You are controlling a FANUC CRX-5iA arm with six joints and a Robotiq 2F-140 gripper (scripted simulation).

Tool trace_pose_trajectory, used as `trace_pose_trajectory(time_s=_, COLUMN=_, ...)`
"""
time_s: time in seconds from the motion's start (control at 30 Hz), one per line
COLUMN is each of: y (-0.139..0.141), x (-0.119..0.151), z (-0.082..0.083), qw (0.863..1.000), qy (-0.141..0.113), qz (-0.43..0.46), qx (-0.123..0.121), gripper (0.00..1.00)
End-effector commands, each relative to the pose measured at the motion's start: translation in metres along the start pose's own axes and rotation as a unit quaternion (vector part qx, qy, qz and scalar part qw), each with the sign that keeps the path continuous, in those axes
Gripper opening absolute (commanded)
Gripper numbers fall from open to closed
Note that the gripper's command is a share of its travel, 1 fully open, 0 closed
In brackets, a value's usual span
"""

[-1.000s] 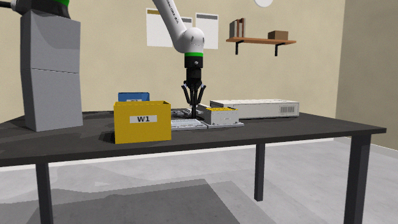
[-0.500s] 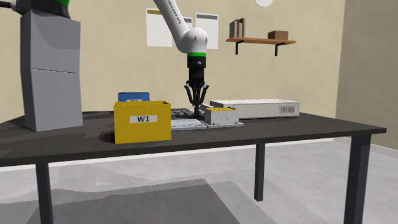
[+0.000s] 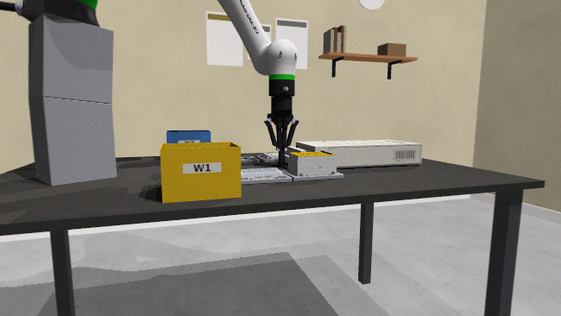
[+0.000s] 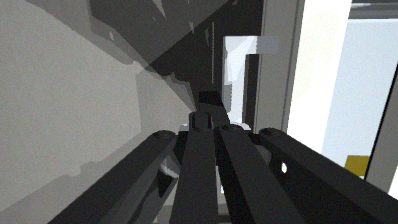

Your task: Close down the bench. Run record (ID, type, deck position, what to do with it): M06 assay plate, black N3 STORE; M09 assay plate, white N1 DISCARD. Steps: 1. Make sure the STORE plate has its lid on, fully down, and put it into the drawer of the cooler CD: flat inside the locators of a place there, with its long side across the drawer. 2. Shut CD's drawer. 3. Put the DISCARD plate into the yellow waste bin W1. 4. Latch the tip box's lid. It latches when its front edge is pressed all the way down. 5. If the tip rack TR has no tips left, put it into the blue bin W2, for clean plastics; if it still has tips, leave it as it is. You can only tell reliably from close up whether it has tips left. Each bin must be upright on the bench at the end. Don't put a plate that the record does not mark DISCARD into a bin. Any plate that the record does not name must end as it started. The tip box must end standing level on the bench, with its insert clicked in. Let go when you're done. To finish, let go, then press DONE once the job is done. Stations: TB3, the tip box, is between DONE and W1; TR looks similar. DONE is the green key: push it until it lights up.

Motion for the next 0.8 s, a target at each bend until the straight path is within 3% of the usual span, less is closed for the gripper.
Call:
trace_pose_trajectory(time_s=0.0, y=0.0063, x=0.0000, z=0.0012, qw=1.000, qy=0.000, qz=0.000, qx=0.001, gripper=0.10)
trace_pose_trajectory(time_s=0.77, y=0.0133, x=0.0001, z=0.0013, qw=1.000, qy=0.000, qz=0.000, qx=0.001, gripper=0.10)
Point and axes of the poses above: the point where the finger pads meet when closed, its own z axis back along the fingers, its own y axis across the jaws, x = y × z, the point moved 2 cm from there along z, back along the fingers, and after that the axes turned 1 degree about z, right-handed, at the moved point
